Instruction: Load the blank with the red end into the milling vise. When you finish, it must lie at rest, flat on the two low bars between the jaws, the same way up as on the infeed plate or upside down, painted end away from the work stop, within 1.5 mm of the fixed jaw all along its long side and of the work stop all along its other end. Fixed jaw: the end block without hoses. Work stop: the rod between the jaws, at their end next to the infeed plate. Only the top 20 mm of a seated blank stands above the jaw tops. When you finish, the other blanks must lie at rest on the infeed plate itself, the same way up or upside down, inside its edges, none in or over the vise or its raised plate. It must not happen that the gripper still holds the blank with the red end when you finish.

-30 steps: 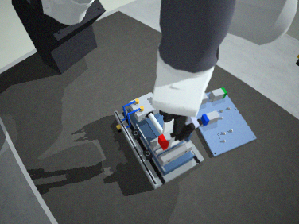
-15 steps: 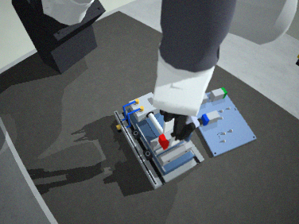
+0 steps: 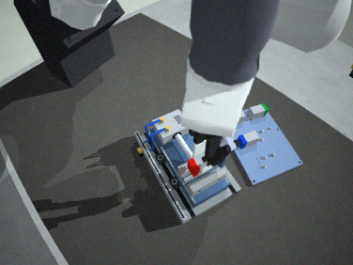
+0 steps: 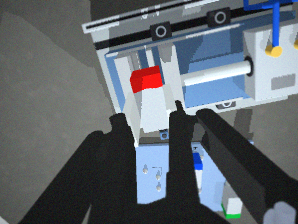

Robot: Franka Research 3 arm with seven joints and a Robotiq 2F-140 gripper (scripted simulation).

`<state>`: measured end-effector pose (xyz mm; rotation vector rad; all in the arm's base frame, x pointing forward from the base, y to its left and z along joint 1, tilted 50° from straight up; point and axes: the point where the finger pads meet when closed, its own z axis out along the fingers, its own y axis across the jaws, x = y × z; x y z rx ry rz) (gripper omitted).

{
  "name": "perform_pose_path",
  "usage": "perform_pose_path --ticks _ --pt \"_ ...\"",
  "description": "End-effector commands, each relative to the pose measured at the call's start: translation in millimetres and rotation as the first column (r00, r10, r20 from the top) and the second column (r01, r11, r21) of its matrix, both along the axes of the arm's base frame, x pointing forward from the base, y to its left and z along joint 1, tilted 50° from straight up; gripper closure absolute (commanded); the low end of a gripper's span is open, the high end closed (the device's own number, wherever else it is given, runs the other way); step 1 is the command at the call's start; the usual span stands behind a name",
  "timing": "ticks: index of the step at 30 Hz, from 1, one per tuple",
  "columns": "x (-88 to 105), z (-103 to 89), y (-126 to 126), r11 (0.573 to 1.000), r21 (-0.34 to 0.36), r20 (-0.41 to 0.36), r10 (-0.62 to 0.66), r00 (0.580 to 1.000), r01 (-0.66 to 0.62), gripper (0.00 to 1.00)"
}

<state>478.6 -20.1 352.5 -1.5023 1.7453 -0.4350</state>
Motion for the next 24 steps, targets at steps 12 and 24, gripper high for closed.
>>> perform_pose_path --ticks 12,24 --pt "21.8 -18.9 7.8 1.0 0.003 0.0 -0.003 1.0 0.003 1.0" --pt "21.8 -18.9 7.8 1.0 0.003 0.0 -0.003 1.0 0.003 1.0"
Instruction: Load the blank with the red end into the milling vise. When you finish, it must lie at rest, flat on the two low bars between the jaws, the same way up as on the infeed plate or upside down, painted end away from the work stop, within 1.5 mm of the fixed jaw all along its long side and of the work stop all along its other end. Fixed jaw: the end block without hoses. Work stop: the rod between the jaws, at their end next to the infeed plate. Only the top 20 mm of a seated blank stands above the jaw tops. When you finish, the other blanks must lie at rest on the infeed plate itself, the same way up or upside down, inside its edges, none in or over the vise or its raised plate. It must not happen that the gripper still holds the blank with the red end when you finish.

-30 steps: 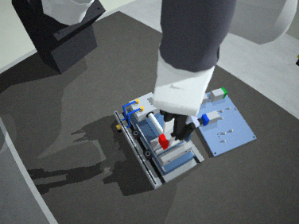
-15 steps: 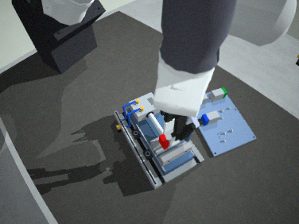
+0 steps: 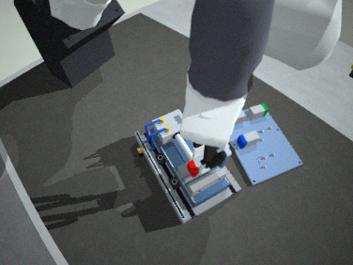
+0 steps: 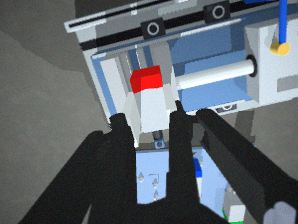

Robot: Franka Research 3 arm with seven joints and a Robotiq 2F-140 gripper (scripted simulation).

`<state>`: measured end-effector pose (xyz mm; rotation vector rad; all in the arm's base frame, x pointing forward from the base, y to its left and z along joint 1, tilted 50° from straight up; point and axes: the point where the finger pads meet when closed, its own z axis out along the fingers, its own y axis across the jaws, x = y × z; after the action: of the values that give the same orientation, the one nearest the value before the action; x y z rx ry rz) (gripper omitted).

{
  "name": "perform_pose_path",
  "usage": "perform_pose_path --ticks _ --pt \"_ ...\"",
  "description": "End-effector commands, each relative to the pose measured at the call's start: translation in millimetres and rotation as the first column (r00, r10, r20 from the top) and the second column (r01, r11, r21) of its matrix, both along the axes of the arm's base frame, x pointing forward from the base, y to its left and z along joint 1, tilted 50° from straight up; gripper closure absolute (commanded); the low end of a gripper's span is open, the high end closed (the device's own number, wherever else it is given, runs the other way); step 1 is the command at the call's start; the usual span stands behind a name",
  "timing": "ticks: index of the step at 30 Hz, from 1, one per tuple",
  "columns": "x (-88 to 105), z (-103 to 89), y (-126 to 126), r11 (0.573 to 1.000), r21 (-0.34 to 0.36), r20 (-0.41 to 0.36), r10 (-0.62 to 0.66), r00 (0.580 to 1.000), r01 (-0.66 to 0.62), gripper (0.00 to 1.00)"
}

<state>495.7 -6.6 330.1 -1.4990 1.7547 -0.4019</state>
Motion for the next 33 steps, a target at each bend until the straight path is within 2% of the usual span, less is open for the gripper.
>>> perform_pose_path --ticks 1,5,33 --pt "1.7 1.3 -1.9 1.0 -0.003 0.004 -0.001 1.0 0.001 1.0" --pt "8.1 5.8 -9.2 1.0 -0.017 0.018 -0.007 1.0 0.007 1.0" --pt "4.3 7.1 -9.1 1.0 -0.017 0.018 -0.007 1.0 0.007 1.0"
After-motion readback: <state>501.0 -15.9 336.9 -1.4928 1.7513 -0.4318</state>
